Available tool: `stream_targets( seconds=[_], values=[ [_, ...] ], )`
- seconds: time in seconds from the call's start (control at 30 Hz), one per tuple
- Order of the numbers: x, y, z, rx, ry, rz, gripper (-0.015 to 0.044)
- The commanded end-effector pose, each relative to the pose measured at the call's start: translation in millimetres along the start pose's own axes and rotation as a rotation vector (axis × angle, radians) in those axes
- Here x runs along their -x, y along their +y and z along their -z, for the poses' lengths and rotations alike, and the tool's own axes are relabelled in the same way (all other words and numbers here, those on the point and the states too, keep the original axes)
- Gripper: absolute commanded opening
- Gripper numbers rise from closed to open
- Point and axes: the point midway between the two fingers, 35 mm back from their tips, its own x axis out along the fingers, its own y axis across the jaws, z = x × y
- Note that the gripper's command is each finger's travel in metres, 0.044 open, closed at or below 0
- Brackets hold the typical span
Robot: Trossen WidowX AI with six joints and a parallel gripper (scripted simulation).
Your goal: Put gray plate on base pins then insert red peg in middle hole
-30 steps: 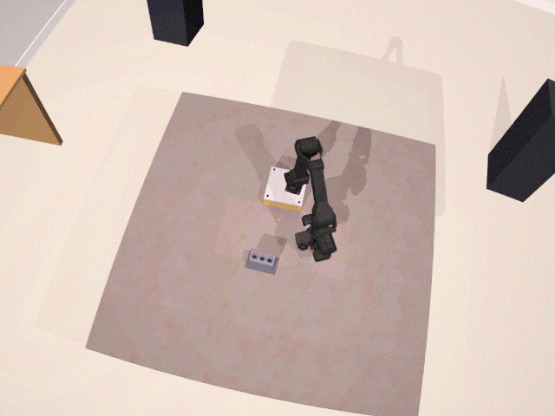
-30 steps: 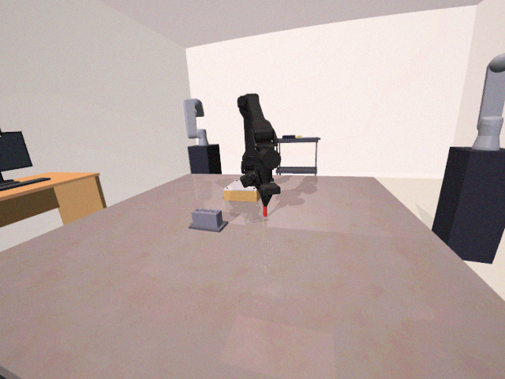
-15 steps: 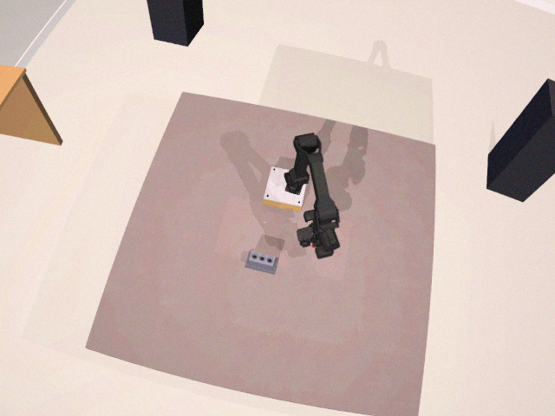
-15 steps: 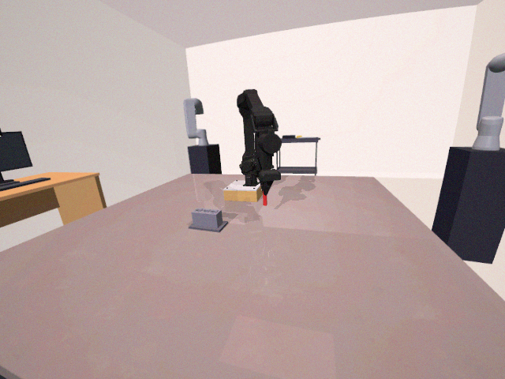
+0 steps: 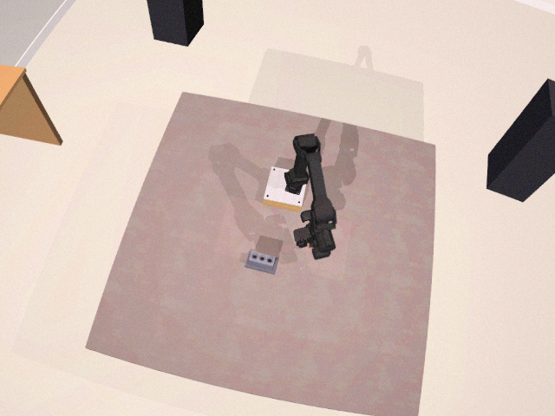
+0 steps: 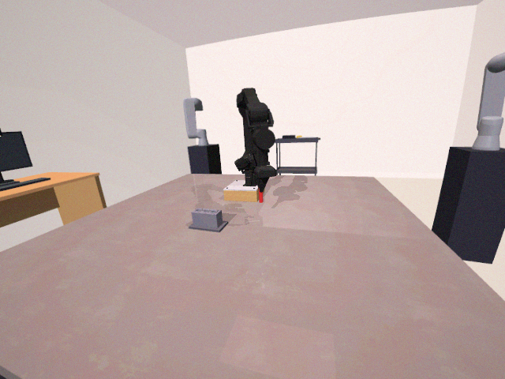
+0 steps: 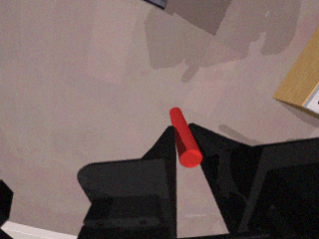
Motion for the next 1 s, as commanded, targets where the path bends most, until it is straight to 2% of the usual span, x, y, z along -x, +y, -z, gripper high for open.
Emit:
stream_targets(
  seconds=[0.0, 0.97],
  values=[
    [3, 5, -10, 0.004, 0.001, -0.008, 0.0000],
    [7, 18, -95, 0.002, -0.005, -0.013, 0.0000]
  ],
)
